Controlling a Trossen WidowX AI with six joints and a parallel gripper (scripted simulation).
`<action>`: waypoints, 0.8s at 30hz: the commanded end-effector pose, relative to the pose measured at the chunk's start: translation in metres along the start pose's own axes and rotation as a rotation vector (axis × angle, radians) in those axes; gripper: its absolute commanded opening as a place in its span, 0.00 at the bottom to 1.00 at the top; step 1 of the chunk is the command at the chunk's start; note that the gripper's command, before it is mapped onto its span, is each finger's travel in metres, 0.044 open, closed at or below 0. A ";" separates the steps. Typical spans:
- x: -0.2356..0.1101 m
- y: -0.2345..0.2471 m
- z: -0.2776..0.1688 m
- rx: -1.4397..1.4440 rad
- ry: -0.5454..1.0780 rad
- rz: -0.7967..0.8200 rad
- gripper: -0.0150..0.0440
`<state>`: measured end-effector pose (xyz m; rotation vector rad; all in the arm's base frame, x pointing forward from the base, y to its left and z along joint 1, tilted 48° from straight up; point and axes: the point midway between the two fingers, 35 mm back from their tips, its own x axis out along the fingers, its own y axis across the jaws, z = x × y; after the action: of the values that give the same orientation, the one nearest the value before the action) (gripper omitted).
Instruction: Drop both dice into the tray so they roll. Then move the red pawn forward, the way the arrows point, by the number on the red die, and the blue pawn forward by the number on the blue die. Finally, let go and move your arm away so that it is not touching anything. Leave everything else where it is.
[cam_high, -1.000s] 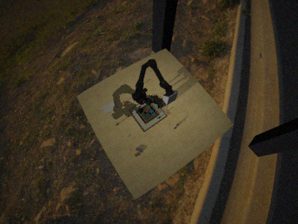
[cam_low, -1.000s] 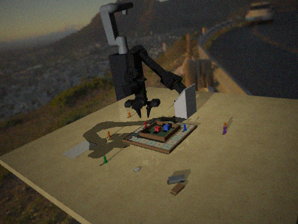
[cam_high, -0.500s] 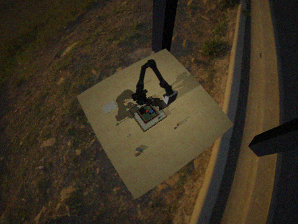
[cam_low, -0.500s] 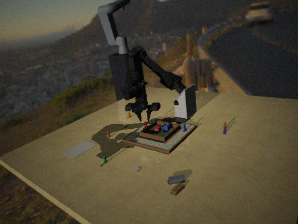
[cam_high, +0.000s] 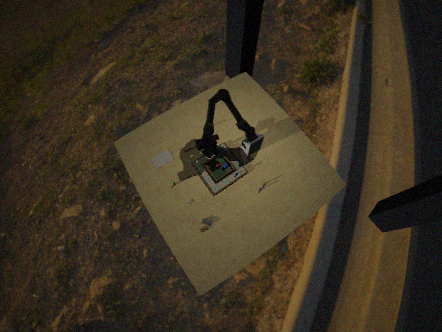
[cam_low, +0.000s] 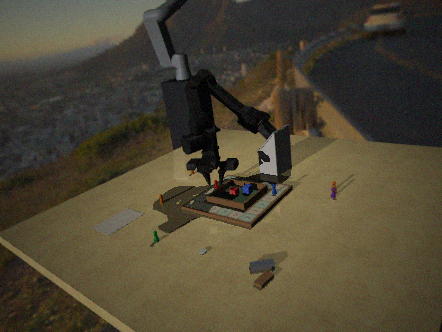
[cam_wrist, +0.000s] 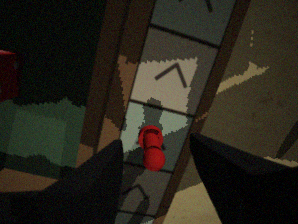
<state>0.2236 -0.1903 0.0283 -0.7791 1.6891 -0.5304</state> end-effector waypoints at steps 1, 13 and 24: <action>0.005 0.003 -0.002 -0.010 0.007 0.007 0.55; 0.005 0.003 -0.002 -0.010 0.007 0.007 0.28; -0.029 0.003 0.005 -0.010 -0.001 0.021 0.25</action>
<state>0.2262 -0.1773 0.0332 -0.7769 1.7118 -0.5064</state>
